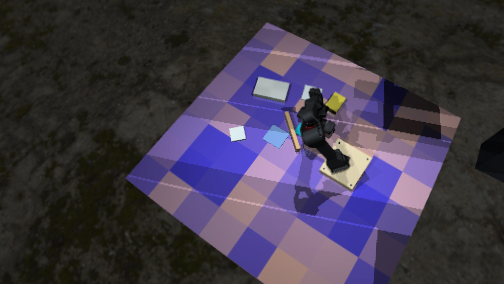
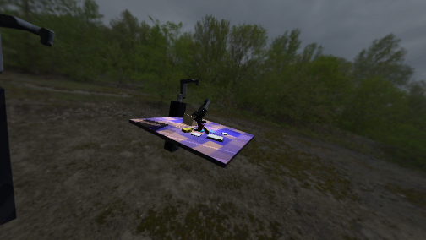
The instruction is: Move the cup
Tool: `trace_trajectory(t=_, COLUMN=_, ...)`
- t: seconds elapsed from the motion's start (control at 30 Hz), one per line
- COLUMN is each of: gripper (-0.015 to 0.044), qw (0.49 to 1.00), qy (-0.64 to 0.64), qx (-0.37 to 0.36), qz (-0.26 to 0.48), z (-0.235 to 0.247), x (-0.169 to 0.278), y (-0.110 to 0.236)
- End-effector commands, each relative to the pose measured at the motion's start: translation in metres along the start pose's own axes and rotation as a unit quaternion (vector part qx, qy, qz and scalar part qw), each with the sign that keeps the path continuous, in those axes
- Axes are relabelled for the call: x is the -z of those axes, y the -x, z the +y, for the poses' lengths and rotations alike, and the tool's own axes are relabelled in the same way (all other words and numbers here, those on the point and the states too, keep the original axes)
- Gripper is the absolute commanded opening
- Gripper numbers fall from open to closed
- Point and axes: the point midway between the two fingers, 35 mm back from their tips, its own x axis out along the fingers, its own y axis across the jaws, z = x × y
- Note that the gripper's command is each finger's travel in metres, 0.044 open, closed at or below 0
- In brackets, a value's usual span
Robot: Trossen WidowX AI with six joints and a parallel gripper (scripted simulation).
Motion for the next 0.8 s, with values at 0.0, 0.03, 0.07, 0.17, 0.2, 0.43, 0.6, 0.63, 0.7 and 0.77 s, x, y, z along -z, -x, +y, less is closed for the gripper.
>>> trace_trajectory(t=0.0, gripper=0.0079, qw=1.0, qy=0.0, qx=0.0, qz=0.0, z=0.0, x=0.0, y=0.0)
trace_trajectory(t=0.03, gripper=0.0105, qw=1.0, qy=0.0, qx=0.0, qz=0.0, z=0.0, x=0.0, y=0.0)
trace_trajectory(t=0.07, gripper=0.0128, qw=1.0, qy=0.0, qx=0.0, qz=0.0, z=0.0, x=0.0, y=0.0)
trace_trajectory(t=0.17, gripper=0.0128, qw=1.0, qy=0.0, qx=0.0, qz=0.0, z=0.0, x=0.0, y=0.0)
trace_trajectory(t=0.2, gripper=0.0128, qw=1.0, qy=0.0, qx=0.0, qz=0.0, z=0.0, x=0.0, y=0.001)
trace_trajectory(t=0.43, gripper=0.0128, qw=1.0, qy=0.0, qx=0.0, qz=0.0, z=0.001, x=-0.001, y=0.008)
trace_trajectory(t=0.6, gripper=0.0128, qw=1.0, qy=-0.001, qx=0.0, qz=0.0, z=0.001, x=-0.001, y=0.016)
trace_trajectory(t=0.63, gripper=0.0128, qw=1.0, qy=-0.001, qx=0.0, qz=0.0, z=0.001, x=-0.001, y=0.018)
trace_trajectory(t=0.7, gripper=0.0128, qw=1.0, qy=-0.001, qx=0.0, qz=0.0, z=0.001, x=-0.001, y=0.021)
trace_trajectory(t=0.77, gripper=0.0128, qw=1.0, qy=-0.001, qx=0.0, qz=0.0, z=0.001, x=-0.001, y=0.024)
